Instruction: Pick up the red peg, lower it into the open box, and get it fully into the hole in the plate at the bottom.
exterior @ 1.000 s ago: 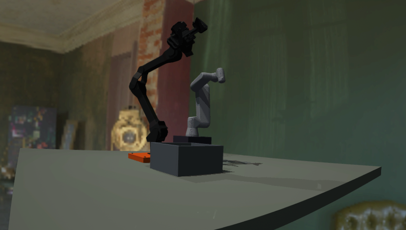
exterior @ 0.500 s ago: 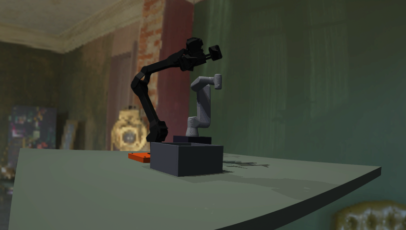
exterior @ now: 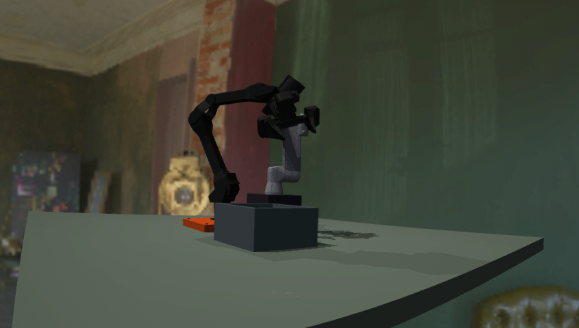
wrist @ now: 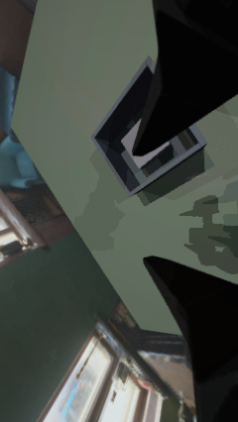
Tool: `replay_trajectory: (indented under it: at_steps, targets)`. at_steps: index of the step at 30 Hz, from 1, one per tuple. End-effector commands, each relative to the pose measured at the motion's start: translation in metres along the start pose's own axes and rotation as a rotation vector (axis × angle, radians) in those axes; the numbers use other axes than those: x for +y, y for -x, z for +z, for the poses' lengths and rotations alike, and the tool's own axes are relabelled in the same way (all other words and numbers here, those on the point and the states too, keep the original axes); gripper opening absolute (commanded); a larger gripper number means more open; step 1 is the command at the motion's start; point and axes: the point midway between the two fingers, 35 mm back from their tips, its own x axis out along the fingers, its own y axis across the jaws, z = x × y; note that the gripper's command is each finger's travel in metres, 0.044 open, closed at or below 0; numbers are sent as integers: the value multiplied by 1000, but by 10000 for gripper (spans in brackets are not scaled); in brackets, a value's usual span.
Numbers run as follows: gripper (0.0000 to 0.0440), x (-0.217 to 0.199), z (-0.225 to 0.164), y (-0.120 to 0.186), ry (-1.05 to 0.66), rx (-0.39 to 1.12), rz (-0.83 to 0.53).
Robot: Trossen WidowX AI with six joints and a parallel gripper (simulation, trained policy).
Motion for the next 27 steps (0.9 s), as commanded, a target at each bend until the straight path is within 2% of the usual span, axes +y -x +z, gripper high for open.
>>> replay_trajectory:
  at_steps: [1, 15, 27]
  targets:
    - [440, -8, -36, -4, 9, 136, -45]
    - [440, -42, -145, 8, -26, 551, -283]
    - [440, -53, -207, 3, -74, 718, -428]
